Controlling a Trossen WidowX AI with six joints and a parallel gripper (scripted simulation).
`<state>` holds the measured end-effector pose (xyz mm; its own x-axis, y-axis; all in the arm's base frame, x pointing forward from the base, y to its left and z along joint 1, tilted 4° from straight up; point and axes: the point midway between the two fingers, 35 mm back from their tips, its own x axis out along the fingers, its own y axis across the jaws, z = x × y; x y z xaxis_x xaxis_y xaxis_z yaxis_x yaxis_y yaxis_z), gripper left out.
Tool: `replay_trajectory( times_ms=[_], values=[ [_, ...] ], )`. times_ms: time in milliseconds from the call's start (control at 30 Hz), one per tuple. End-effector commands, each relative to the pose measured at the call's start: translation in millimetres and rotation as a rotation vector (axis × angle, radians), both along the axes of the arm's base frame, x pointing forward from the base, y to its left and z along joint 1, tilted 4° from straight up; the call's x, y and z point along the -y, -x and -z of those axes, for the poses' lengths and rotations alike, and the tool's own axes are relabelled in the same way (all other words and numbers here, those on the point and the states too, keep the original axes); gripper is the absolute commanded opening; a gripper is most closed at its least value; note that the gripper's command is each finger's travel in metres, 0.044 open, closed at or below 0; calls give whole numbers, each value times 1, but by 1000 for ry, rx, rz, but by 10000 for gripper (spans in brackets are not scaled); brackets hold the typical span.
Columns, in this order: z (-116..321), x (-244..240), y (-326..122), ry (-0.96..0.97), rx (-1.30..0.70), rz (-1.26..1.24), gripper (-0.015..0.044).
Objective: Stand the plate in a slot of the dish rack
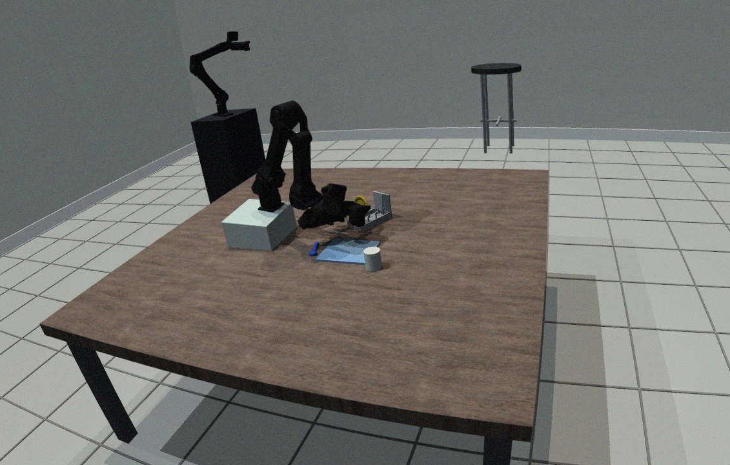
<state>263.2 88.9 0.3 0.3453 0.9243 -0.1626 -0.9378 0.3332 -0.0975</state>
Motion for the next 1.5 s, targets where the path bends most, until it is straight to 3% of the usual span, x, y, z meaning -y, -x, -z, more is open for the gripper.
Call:
replay_trajectory(
  times_ms=[0, 200, 700, 1200, 1467],
  values=[
    [4, -2, 3, -1, -4, 0, 0],
    [24, -1, 2, 0, 1, 0, 0],
    [21, -2, 5, -3, -11, -2, 0],
    [20, -2, 4, -2, -5, -1, 394],
    [20, -2, 4, -2, -5, -1, 400]
  ],
)
